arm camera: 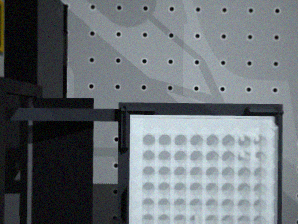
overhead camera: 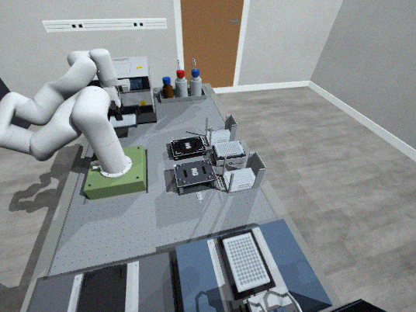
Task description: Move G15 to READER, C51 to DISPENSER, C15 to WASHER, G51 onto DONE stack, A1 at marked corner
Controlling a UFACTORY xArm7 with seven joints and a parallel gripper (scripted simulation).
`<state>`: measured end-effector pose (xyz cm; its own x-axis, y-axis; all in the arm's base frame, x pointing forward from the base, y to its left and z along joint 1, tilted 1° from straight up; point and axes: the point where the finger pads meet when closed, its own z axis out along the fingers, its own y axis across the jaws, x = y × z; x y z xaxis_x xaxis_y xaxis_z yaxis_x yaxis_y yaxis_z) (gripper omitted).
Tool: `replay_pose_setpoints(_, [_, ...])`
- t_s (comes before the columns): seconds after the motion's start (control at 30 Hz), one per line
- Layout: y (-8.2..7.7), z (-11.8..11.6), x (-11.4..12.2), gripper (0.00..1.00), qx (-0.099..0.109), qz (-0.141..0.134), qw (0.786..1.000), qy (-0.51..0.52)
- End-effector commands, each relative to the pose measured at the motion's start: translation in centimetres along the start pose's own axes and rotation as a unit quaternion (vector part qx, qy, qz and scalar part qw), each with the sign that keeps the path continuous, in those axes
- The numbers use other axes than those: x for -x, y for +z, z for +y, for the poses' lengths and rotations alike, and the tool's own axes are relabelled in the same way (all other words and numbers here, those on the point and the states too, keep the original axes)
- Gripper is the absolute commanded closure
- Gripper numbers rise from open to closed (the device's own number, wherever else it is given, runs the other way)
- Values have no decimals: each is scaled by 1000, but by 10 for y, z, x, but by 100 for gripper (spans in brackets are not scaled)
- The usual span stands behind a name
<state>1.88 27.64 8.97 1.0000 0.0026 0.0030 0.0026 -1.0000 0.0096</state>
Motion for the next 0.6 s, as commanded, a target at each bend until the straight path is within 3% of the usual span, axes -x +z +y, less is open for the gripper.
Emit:
replay_pose_setpoints(0.0, [0,0,0,0,-1,1,1000,0])
replay_pose_setpoints(0.37, [-1,0,0,0,-1,1,1000,0])
replay_pose_setpoints(0.57, [7,0,0,0,-1,1,1000,0])
